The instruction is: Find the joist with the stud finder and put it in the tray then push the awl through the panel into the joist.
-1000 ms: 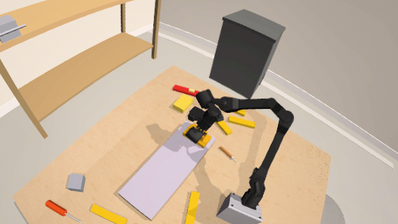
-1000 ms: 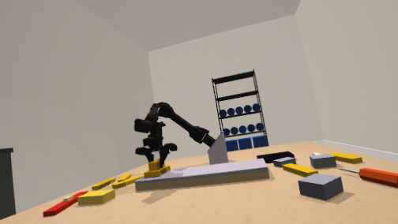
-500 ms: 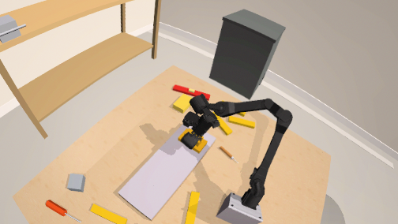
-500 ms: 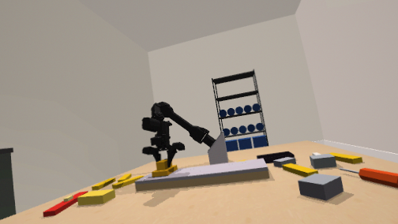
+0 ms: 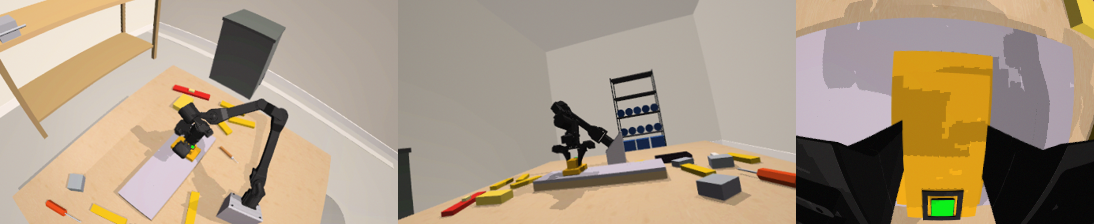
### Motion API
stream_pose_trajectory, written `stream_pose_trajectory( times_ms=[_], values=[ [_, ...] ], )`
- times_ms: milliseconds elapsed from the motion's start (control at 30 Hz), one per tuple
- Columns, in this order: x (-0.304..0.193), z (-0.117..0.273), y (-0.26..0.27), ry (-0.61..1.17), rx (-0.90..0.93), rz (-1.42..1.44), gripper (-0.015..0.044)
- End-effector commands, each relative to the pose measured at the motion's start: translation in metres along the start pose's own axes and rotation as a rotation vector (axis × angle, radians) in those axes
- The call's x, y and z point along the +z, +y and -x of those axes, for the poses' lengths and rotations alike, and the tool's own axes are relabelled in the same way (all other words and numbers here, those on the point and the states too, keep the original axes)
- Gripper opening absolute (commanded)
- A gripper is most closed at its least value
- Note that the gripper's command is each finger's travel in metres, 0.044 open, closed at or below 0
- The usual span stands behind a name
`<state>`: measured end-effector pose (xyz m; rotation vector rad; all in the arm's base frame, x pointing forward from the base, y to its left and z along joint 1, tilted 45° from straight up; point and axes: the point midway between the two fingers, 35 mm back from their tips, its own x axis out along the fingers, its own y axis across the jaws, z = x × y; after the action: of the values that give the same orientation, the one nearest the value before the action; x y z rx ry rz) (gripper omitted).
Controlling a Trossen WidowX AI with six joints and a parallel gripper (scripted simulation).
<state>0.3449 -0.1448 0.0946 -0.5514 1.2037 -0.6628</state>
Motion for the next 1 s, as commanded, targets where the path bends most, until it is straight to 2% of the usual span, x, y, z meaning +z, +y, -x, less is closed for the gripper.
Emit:
stream_pose_trajectory(
  times_ms=[0,967],
  values=[
    [-0.002,0.0,0.017,0.002,0.0,-0.002,0.0],
    [-0.002,0.0,0.13,0.002,0.004,-0.004,0.0]
  ],
)
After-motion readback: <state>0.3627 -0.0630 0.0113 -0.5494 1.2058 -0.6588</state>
